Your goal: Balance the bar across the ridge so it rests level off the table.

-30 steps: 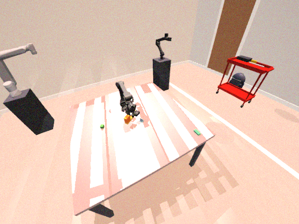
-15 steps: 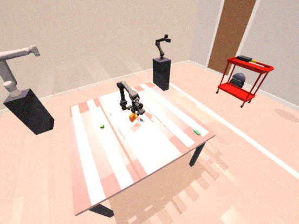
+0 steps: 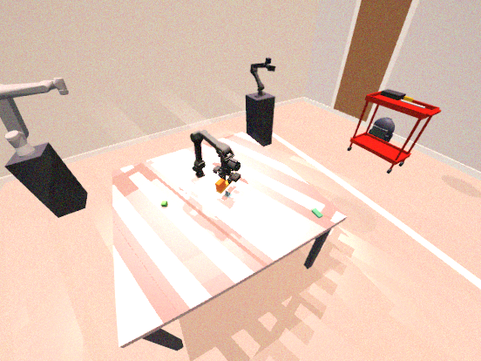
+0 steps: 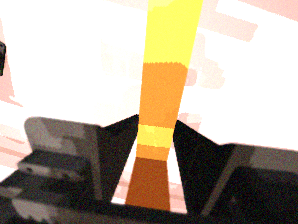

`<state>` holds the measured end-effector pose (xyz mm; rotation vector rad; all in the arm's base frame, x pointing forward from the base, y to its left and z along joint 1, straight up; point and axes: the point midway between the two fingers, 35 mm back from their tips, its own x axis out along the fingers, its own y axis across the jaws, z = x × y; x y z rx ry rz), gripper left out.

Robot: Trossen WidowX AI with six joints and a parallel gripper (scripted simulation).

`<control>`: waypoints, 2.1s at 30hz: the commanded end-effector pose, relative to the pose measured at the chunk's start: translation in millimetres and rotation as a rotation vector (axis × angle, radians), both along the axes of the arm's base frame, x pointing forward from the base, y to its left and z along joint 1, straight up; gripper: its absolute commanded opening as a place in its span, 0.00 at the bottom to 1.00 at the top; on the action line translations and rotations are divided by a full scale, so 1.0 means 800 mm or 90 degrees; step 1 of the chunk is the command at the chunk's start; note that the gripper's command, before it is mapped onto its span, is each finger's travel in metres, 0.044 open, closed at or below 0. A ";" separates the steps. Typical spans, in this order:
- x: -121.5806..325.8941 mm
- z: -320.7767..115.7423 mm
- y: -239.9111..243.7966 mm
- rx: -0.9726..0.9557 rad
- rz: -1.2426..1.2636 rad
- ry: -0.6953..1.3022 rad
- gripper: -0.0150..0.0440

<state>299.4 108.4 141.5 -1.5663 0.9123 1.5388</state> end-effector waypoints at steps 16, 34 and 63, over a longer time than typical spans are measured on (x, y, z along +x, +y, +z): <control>0.001 -0.020 0.021 0.001 -0.011 -0.004 0.25; 0.002 -0.051 0.019 0.001 -0.011 -0.004 0.25; 0.002 -0.053 0.019 0.001 -0.011 -0.004 0.25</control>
